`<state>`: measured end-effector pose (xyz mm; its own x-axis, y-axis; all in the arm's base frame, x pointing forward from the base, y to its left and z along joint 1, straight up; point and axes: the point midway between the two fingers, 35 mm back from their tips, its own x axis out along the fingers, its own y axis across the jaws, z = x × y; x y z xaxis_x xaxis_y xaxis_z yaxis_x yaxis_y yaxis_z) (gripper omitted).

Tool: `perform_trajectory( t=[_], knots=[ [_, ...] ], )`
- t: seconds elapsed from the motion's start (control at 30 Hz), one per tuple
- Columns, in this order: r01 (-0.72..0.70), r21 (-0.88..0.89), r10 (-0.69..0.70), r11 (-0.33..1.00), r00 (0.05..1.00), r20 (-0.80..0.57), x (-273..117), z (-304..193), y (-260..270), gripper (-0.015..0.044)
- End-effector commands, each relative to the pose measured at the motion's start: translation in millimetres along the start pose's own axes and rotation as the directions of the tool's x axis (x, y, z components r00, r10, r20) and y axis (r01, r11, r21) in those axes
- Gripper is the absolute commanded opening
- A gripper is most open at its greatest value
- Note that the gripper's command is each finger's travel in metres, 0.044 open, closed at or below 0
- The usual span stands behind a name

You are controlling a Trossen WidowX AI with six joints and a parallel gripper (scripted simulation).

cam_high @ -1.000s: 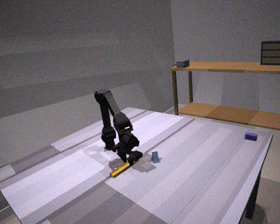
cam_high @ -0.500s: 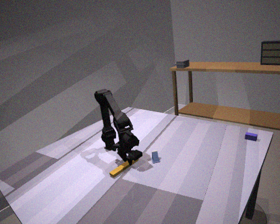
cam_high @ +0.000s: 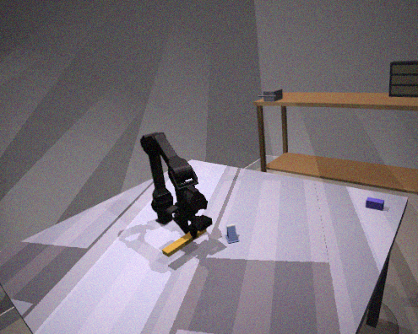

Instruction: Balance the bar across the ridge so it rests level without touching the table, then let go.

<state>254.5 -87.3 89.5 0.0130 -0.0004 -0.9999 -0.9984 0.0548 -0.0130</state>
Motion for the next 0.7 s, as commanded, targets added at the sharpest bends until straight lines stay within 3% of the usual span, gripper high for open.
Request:
perform_trajectory(
  t=[0.0,0.67],
  knots=[
    [0.016,0.002,-0.016,1.000,1.000,-0.007,-15.4,-0.7,-1.5,0.0000],
    [0.015,0.004,-0.015,1.000,1.000,-0.008,-67.0,1.1,4.7,0.0000]
  ],
)
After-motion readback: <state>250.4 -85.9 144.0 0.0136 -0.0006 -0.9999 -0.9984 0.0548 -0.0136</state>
